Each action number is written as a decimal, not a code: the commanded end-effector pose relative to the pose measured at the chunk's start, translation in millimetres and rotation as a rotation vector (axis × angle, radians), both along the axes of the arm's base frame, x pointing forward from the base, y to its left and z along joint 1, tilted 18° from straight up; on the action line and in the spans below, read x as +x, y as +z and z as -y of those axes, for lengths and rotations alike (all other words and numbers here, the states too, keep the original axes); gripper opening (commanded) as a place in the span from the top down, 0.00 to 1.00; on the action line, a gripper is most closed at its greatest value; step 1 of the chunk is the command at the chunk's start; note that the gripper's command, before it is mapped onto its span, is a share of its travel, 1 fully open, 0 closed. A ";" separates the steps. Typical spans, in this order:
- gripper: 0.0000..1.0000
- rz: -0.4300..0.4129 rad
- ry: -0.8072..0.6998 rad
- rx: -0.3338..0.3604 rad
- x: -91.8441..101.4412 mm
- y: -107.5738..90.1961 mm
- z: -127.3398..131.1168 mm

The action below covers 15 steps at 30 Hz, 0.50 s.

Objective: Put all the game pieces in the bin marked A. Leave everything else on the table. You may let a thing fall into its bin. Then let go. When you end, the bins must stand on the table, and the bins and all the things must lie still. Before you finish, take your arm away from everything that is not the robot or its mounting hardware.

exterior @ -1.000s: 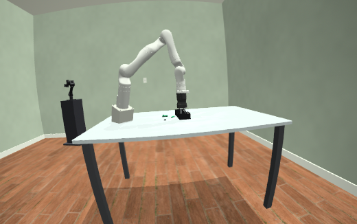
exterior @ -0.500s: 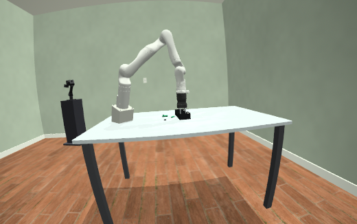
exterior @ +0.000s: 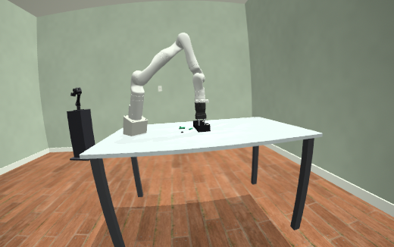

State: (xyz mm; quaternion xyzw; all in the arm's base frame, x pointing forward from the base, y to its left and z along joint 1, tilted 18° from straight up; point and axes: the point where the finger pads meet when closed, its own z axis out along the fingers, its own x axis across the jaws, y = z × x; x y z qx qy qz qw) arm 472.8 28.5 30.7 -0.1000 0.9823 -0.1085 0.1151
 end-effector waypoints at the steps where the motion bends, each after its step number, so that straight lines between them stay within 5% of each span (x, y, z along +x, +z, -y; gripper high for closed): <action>1: 0.35 0.002 0.001 0.001 -0.1 3.7 -1.5; 15: 0.35 0.002 0.001 0.001 -4.1 18.9 -4.5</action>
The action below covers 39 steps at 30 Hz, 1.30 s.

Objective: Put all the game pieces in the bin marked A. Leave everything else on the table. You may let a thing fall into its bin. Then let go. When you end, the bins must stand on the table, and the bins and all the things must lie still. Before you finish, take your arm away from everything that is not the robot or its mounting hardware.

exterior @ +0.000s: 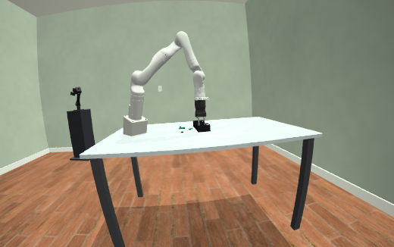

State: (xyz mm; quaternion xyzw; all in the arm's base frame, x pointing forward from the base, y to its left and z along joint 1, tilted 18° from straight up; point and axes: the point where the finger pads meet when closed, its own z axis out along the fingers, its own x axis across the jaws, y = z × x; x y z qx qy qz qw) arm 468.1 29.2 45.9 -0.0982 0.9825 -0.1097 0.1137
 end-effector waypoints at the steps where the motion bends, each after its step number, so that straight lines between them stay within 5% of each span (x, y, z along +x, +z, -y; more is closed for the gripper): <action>1: 0.35 0.004 0.006 0.003 0.2 5.0 -4.0; 15: 0.35 0.004 0.006 0.003 -7.3 33.5 -9.7; 27: 0.35 0.004 0.006 0.003 -7.1 33.3 -10.7; 28: 0.00 0.004 0.006 0.003 -8.1 37.1 -11.5; 39: 0.00 0.004 0.006 0.003 -17.1 71.2 -18.3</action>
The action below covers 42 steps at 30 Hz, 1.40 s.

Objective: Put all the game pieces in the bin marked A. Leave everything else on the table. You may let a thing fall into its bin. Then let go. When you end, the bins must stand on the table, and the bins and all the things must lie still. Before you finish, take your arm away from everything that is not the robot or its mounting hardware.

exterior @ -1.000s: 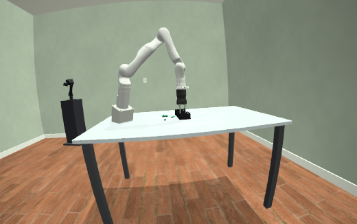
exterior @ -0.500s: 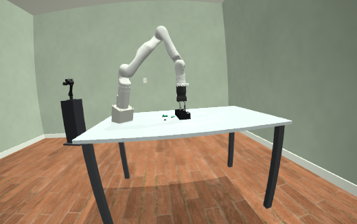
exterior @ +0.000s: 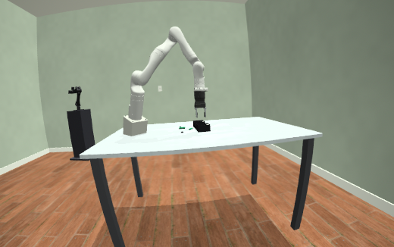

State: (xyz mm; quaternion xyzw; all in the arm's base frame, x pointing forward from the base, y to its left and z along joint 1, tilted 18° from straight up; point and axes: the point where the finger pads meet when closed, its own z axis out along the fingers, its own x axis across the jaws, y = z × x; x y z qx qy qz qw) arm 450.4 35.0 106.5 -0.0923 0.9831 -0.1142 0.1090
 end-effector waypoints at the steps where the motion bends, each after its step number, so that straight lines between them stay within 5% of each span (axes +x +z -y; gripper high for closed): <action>1: 0.00 0.011 0.020 0.012 -0.3 14.4 -13.2; 23: 0.00 0.011 0.020 0.012 -20.2 90.3 -28.4; 42: 0.00 0.011 0.020 0.012 -22.8 100.0 -30.3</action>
